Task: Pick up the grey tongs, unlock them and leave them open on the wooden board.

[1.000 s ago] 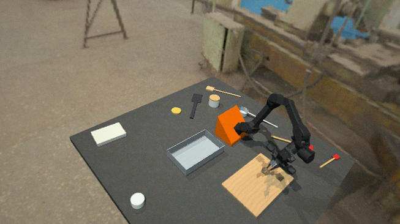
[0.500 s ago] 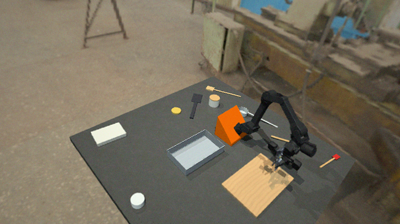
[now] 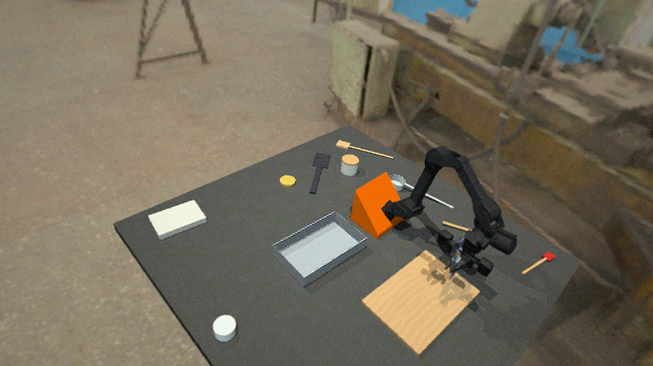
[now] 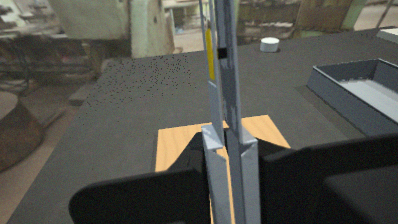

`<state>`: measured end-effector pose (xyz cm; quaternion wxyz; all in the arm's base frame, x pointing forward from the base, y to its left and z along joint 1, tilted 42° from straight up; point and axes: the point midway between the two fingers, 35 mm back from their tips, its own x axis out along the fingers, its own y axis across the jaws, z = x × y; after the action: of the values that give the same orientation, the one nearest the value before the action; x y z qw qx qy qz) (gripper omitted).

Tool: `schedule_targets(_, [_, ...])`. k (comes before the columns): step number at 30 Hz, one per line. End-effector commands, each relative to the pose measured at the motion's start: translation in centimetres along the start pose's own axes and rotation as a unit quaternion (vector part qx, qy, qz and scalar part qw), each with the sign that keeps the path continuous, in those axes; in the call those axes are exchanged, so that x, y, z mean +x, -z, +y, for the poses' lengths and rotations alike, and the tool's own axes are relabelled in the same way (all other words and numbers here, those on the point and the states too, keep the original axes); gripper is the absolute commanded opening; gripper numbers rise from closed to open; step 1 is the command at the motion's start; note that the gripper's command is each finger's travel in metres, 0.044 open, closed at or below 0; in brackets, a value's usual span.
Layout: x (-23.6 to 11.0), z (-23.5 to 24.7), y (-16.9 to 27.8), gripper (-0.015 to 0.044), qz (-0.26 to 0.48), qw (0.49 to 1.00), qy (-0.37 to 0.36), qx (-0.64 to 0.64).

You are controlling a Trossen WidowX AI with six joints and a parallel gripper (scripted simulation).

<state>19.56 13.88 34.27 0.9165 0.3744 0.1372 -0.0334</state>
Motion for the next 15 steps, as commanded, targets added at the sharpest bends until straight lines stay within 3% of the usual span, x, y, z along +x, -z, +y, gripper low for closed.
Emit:
schedule_targets(1, [-0.15,-0.05,-0.41,-0.015,-0.006,1.0,-0.002,0.008])
schedule_targets(15, [-0.15,-0.05,-0.41,-0.015,-0.006,1.0,-0.002,0.008])
